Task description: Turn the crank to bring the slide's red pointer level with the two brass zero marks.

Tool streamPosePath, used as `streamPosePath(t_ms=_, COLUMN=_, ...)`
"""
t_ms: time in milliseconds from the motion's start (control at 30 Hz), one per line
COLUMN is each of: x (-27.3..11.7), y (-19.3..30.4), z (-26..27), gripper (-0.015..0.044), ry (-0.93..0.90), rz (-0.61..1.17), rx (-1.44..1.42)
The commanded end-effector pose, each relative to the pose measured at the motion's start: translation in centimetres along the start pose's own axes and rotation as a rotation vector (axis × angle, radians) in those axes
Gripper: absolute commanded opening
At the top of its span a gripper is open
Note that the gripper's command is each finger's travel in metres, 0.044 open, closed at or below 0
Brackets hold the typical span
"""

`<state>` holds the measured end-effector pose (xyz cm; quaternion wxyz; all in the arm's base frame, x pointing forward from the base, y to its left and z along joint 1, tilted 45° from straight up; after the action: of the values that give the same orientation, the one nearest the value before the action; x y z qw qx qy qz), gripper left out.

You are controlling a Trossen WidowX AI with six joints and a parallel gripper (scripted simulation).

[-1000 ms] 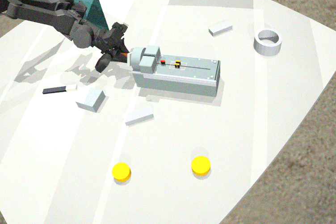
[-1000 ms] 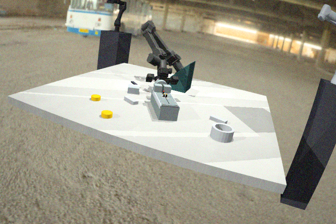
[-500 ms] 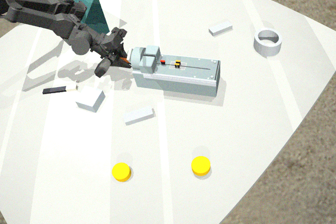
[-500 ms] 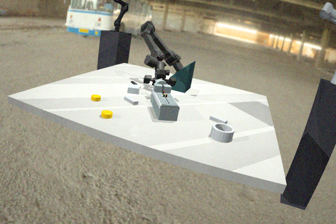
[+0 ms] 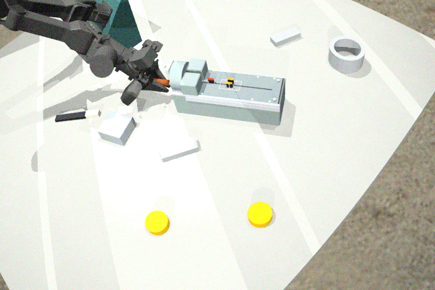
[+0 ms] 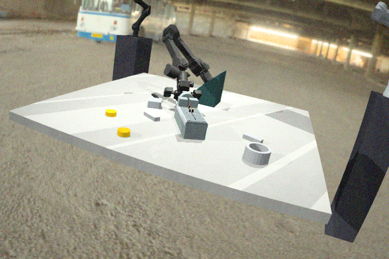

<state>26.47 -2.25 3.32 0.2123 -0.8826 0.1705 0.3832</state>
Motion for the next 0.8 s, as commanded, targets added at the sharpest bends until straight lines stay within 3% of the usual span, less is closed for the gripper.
streamPosePath(t_ms=0, x=-0.02, y=-0.03, z=-0.81, gripper=0.0, ry=0.011, rz=0.003, rx=-0.001)
streamPosePath(t_ms=767, x=-0.11, y=-0.14, z=-1.19, gripper=0.0, ry=0.011, rz=0.002, rx=-0.001)
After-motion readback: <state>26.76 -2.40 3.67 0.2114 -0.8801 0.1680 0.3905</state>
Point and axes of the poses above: the point midway between the two fingers, 35 mm back from their tips, its own x axis out along the fingers, its own z axis across the jaws, y = z × x, the point moved 7 cm from there along -x, back along the fingers, and after that the axes turned 1 degree about -x, right-handed, at the moved point
